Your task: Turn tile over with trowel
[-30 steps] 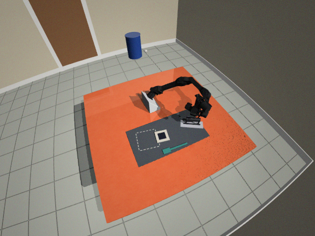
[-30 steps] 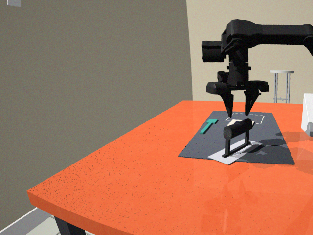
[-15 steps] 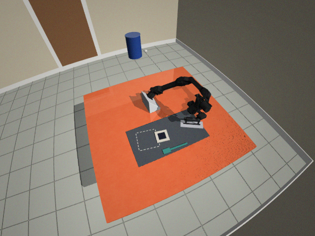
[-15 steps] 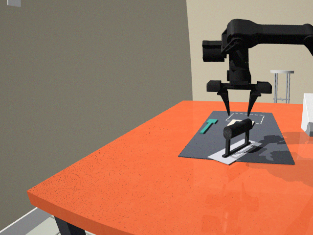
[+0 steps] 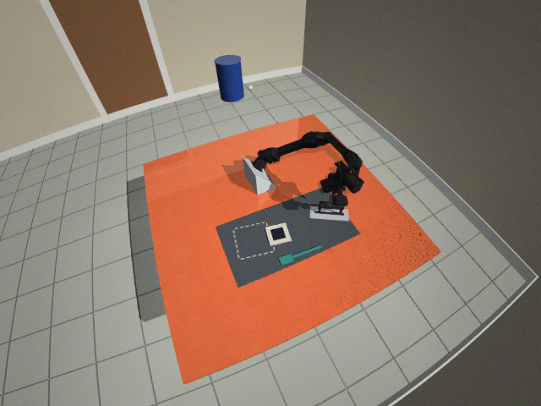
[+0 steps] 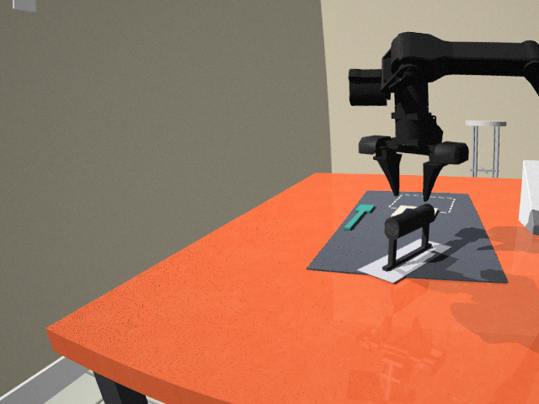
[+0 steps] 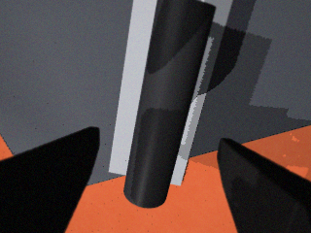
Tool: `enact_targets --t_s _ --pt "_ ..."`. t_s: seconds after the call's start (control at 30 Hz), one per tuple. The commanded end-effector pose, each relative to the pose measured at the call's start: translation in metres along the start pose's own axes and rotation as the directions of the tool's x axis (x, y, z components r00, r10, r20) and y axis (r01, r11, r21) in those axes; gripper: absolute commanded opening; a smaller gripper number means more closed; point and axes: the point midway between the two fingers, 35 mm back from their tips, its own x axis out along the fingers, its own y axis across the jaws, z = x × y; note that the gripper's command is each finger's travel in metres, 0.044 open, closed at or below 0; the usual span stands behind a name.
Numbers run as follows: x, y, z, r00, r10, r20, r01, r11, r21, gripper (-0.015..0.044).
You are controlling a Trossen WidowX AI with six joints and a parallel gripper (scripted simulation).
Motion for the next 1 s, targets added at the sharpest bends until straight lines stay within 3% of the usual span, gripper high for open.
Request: enact_targets --t_s 0.0,0.97 --pt "0.0 0.0 0.001 1.0 0.002 0.008 -0.003 0.999 0.052 0.027" --pt "0.04 0.0 0.001 0.999 -0.027 -0.026 0.03 0.995 0.097 0.027"
